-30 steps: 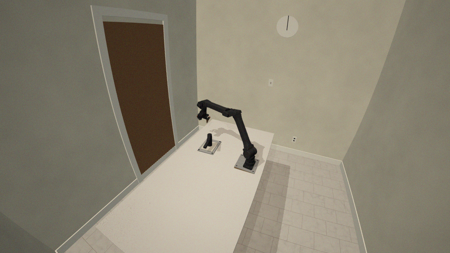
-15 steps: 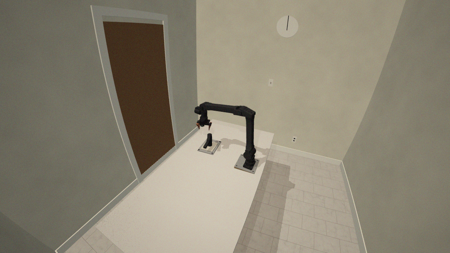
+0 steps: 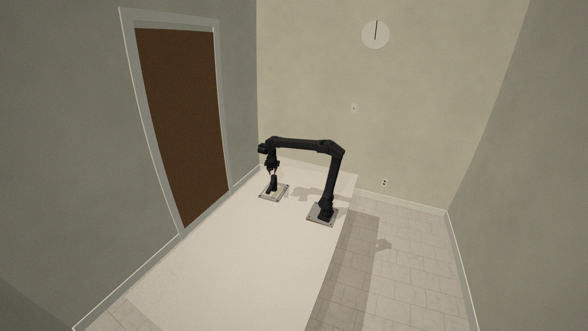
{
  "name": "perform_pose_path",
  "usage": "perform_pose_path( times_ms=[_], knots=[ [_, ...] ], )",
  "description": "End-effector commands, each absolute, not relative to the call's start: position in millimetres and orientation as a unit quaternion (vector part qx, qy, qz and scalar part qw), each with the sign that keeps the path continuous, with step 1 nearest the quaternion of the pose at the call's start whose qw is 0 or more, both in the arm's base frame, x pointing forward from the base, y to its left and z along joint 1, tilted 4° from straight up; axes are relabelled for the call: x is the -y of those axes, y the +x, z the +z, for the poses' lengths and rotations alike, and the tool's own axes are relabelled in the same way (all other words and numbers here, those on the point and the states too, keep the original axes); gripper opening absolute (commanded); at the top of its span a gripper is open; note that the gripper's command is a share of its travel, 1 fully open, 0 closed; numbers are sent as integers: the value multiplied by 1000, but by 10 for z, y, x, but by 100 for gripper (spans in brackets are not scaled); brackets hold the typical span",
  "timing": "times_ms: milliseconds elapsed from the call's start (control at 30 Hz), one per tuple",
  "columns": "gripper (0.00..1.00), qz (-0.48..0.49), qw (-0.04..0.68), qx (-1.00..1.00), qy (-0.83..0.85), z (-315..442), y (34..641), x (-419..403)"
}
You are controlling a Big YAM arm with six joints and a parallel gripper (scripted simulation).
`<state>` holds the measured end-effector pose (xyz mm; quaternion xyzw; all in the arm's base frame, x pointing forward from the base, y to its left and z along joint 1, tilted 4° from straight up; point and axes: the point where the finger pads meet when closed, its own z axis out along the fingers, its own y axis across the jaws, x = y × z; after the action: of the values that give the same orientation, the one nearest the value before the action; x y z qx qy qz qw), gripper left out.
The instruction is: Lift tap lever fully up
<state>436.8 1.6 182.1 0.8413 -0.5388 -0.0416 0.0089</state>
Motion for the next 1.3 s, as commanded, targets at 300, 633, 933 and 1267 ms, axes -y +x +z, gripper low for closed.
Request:
perform_pose_path(
  times_ms=[300,633,933,1267],
  knots=[
    [0,-11,-10,550,835,2039,4579,65],
    [0,-7,-13,549,835,2073,4596,73],
    [0,-12,-9,549,835,2014,4610,75],
    [0,-14,-9,549,835,1998,4614,75]
  ],
)
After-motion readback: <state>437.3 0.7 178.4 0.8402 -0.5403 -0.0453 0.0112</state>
